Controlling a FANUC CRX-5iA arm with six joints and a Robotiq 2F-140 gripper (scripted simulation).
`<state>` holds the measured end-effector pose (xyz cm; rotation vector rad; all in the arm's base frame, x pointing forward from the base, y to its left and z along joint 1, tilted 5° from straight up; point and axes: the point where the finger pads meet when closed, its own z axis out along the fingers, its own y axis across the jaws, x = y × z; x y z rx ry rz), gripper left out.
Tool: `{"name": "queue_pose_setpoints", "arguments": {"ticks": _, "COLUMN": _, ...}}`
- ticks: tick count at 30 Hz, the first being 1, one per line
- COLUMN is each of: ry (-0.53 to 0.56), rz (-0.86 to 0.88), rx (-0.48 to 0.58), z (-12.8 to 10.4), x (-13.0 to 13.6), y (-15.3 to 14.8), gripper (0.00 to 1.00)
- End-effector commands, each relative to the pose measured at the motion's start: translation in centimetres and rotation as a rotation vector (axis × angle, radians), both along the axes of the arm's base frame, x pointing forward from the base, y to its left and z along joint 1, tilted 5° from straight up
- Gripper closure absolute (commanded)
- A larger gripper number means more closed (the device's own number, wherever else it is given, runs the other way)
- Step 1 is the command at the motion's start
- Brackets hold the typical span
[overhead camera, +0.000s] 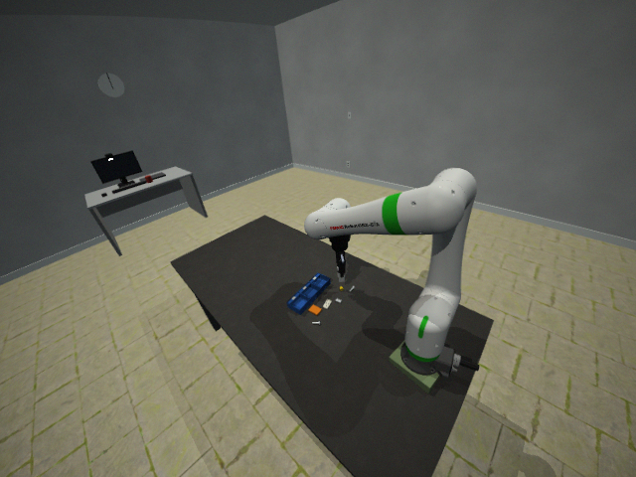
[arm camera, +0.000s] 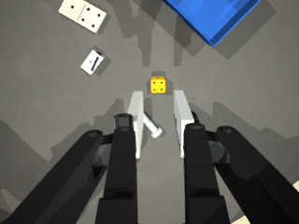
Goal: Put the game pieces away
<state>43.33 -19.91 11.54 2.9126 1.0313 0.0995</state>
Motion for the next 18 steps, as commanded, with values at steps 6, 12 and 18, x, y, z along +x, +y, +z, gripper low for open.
{"name": "queue_pose_setpoints", "arguments": {"ticks": 6, "ry": 0.0, "rz": 0.0, "rx": 0.0, "z": 0.0, "x": 0.0, "y": 0.0, "gripper": 0.81}}
{"name": "queue_pose_setpoints", "arguments": {"ticks": 12, "ry": 0.0, "rz": 0.0, "rx": 0.0, "z": -1.2, "x": 0.1, "y": 0.0, "gripper": 0.81}}
{"name": "queue_pose_setpoints", "arguments": {"ticks": 18, "ry": 0.0, "rz": 0.0, "rx": 0.0, "z": -3.2, "x": 0.3, "y": -0.1, "gripper": 0.81}}
